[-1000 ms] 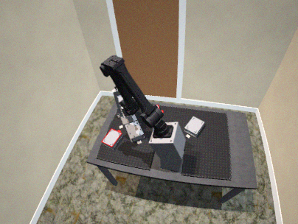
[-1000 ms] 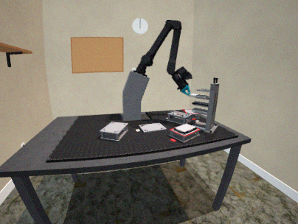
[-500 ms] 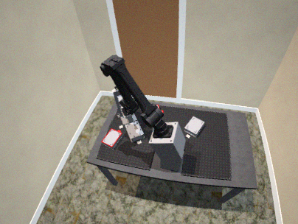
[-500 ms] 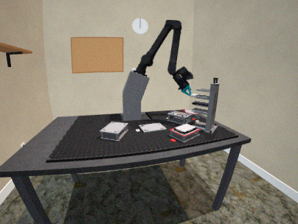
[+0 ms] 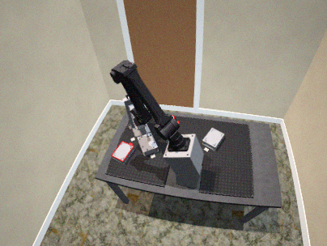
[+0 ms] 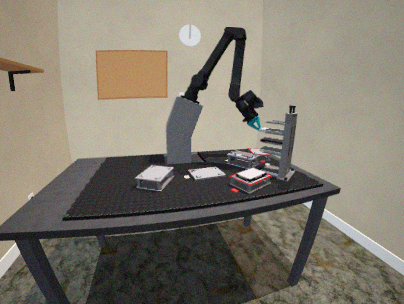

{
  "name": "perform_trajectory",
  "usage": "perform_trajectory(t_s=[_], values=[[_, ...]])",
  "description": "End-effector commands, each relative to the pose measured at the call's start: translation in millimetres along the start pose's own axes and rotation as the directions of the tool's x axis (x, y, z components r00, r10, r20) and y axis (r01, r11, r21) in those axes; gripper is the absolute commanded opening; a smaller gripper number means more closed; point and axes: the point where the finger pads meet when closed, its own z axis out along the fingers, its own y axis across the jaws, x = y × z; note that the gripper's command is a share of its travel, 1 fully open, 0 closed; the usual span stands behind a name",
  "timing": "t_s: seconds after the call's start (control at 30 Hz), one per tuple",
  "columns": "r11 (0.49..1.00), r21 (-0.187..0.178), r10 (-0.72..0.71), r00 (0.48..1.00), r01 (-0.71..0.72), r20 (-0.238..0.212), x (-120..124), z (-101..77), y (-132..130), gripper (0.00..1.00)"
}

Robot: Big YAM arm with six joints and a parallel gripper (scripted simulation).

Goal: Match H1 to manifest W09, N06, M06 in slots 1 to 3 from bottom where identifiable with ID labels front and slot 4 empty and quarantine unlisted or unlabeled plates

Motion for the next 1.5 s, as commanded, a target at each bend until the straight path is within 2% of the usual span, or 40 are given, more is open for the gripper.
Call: perform_trajectory(t_s=[0.0,0.2,0.23,0.4,0.77,0.8,1.03,1.47], values=[[1.000,-0.007,0.000,0.999,0.000,0.037,-21,2.9,4,0.00],[1.000,-0.003,0.003,0.999,-0.003,0.038,-23,5.2,1,0.00],[1.000,-0.016,0.000,0.999,0.000,0.043,-24,5.1,7,0.00],[1.000,-0.002,0.002,0.999,-0.002,0.036,-25,8.4,1,0.00],[1.000,0.000,0.002,0.999,-0.002,0.033,-28,13.3,0,0.00],[1.000,-0.007,0.003,0.999,-0.003,0.043,-31,13.5,3,0.00],[1.000,0.003,0.002,1.000,-0.002,0.028,-30,18.1,-1,0.00],[1.000,0.001,0.004,0.999,-0.004,0.037,-32,18.3,0,0.00]])
